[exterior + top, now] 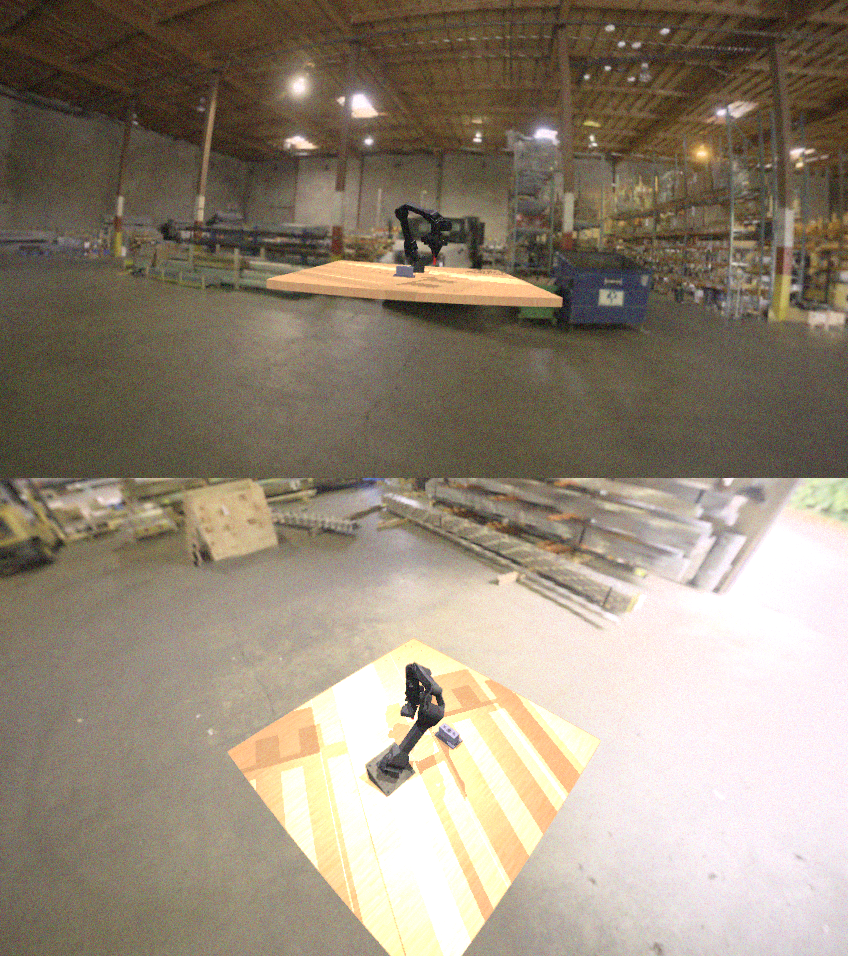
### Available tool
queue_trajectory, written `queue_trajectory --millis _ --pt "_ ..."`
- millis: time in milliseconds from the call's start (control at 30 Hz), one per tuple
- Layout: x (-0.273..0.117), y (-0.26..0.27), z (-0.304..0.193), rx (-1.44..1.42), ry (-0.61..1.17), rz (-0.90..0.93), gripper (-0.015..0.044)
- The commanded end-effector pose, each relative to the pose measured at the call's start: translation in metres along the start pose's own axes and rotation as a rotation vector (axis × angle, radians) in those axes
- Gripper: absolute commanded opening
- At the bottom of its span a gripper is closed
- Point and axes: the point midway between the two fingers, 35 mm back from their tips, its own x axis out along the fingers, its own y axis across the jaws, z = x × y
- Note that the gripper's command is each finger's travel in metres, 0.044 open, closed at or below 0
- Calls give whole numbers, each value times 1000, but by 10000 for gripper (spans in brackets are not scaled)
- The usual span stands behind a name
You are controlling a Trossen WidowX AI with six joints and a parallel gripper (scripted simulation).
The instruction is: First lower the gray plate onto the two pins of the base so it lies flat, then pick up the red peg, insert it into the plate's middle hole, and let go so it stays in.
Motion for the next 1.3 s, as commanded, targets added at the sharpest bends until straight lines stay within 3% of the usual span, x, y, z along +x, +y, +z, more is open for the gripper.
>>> queue_trajectory --millis 0,1267 --pt "0 2 9 3 0 2 0" --pt "-6 1 125 -8 -12 0 0"
